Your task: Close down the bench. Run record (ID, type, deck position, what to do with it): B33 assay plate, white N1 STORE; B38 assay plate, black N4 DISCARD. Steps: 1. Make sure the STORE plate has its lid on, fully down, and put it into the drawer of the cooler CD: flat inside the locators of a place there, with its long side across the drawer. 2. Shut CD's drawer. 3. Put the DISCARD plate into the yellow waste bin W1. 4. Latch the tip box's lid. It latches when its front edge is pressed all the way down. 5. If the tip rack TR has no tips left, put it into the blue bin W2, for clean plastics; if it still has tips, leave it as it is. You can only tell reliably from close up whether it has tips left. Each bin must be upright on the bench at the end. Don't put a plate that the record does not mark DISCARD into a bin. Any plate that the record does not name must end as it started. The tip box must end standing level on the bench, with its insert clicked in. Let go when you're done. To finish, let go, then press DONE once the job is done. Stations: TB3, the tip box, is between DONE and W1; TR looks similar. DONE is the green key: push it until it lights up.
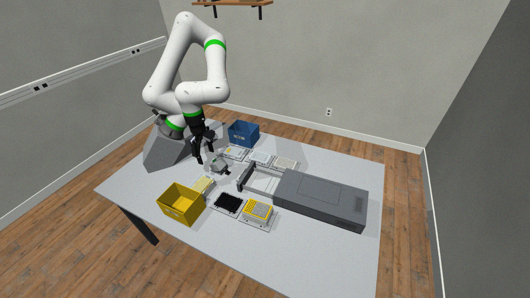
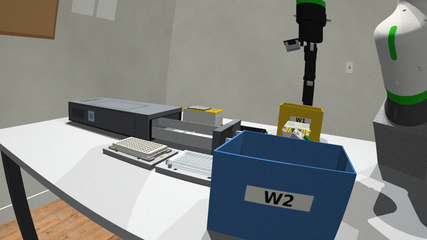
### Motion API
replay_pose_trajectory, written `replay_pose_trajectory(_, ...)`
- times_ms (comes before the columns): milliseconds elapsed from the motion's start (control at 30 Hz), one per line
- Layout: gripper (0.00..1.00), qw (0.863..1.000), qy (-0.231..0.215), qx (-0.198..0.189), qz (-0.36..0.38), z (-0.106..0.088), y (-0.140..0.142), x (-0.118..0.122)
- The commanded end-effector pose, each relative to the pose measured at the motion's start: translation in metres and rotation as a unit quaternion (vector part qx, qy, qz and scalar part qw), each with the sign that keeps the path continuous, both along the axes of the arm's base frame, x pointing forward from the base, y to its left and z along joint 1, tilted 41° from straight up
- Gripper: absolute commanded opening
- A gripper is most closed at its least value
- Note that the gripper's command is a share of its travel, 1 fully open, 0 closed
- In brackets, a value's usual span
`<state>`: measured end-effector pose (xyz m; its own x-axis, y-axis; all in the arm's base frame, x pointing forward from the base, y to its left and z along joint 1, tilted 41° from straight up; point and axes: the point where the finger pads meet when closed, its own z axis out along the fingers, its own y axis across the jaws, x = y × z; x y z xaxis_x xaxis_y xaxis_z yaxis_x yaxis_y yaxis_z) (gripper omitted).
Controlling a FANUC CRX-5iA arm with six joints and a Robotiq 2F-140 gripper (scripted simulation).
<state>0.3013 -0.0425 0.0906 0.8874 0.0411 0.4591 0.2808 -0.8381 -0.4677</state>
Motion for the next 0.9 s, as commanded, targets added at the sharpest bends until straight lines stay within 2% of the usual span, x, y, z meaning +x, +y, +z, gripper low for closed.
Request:
replay_pose_trajectory(0, 0.70, 1.000, 0.000, -0.001, 0.000, 0.006, 0.010, -0.001)
replay_pose_trajectory(867, 0.70, 1.000, 0.000, -0.001, 0.000, 0.051, 0.089, -0.014)
